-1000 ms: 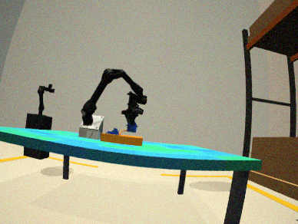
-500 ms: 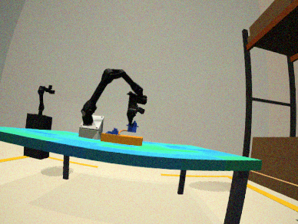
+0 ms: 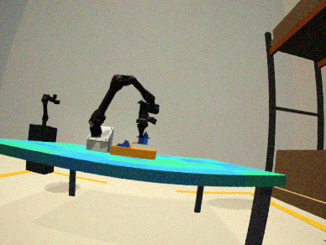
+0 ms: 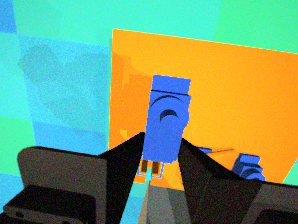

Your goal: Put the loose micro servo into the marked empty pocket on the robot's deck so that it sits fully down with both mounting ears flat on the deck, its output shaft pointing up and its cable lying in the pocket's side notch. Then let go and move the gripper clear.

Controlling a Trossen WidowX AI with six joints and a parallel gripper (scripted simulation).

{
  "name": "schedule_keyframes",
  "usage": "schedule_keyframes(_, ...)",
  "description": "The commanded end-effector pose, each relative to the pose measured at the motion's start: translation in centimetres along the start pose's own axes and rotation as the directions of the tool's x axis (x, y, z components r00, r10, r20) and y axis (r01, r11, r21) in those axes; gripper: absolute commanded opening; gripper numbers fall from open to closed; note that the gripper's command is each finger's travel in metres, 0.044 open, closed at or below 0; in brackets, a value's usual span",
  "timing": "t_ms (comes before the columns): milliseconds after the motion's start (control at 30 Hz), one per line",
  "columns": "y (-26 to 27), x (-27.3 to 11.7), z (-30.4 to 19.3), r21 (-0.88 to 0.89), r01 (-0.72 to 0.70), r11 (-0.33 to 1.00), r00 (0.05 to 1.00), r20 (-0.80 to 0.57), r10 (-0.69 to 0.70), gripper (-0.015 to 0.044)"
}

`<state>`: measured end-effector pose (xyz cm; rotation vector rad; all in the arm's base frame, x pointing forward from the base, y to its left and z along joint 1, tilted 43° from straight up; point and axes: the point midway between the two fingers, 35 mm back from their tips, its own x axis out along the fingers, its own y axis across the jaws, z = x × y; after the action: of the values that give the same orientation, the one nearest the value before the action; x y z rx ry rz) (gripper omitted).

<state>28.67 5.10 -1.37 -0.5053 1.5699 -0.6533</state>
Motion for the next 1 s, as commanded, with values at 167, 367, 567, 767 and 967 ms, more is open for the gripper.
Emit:
schedule_keyframes(167,0.1,-0.1,-4.0,0.001,-0.002,1.0,1.0,-0.002,0.002,0.0)
schedule_keyframes(367,0.2,-0.1,-6.9,0.0,-0.003,1.0,1.0,-0.003,0.003,0.0)
schedule_keyframes(567,0.2,0.0,-9.7,-0.001,-0.003,1.0,1.0,-0.005,0.003,0.0)
schedule_keyframes(767,0.2,0.1,-10.0,-0.001,-0.002,1.0,1.0,-0.005,0.002,0.0)
schedule_keyframes(967,0.2,0.9,-10.0,-0.001,-0.002,1.0,1.0,-0.005,0.002,0.0)
